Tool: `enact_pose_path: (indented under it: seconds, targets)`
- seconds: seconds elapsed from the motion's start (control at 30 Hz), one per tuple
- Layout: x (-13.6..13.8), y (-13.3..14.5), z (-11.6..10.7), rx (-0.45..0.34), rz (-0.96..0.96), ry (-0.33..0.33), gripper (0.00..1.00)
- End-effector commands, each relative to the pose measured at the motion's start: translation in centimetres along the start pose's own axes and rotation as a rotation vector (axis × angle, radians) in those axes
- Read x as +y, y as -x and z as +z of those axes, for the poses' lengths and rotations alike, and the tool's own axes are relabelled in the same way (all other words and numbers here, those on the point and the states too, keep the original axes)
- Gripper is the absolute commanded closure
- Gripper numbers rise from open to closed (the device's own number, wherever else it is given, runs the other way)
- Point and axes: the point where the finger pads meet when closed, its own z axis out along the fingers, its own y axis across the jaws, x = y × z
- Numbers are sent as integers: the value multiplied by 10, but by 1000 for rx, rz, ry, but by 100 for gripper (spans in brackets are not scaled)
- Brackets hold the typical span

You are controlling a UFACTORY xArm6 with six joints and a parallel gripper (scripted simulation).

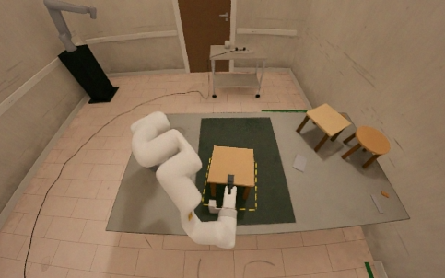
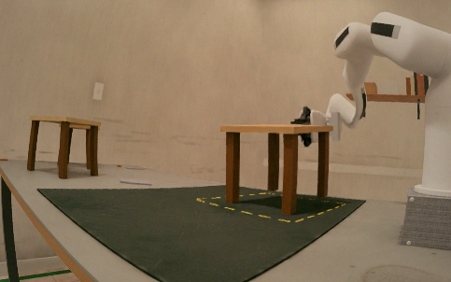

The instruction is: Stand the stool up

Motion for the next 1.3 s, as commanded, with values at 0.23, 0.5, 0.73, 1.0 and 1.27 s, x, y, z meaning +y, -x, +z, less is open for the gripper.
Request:
enact_pose_path:
  seconds: [0.23, 0.5, 0.73, 1.0, 1.27]
  targets:
    - [-5, 1, -7, 0, -3, 29, 79]
    - [-9, 1, -11, 0, -3, 50, 79]
    - [-14, 1, -15, 0, -3, 74, 79]
    - [-17, 1, -18, 0, -3, 93, 79]
    - [-20, 1, -21, 0, -3, 110, 79]
